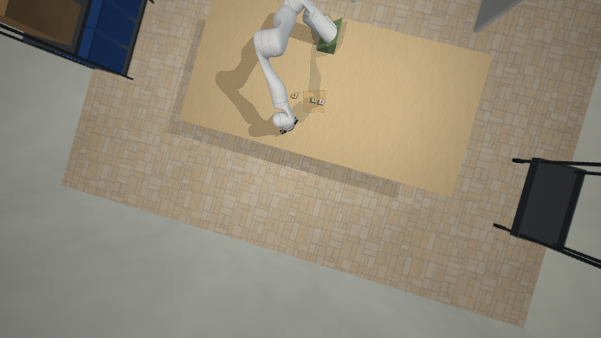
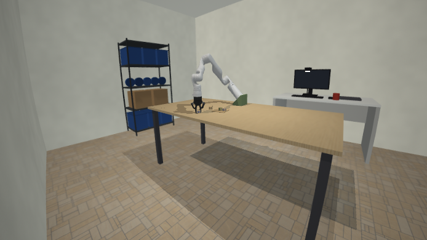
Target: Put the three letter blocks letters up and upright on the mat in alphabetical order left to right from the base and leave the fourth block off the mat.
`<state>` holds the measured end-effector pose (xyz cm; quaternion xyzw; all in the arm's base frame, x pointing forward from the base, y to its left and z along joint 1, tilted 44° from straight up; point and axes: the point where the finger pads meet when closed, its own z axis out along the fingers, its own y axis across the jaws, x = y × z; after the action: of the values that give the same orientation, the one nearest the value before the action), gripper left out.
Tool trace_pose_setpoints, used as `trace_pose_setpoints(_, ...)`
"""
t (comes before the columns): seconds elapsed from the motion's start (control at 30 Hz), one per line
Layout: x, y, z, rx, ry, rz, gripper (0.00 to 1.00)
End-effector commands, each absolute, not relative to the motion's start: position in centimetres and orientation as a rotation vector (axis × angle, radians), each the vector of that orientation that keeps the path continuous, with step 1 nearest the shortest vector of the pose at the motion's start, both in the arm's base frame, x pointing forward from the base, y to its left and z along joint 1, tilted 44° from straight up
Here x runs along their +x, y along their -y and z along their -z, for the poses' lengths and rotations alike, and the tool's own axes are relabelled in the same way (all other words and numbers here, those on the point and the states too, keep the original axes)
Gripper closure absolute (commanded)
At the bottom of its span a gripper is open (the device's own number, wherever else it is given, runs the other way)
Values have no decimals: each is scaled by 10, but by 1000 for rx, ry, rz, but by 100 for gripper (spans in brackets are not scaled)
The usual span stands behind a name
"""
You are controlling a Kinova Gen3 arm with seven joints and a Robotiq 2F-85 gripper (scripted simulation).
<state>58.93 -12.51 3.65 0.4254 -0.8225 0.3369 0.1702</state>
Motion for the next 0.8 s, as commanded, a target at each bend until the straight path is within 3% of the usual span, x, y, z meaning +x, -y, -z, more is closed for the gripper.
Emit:
trace_pose_setpoints(0.0,590,124,-37,1210,2337,-958,74)
trace_pose_setpoints(0.77,589,68,-94,1210,2337,-958,74)
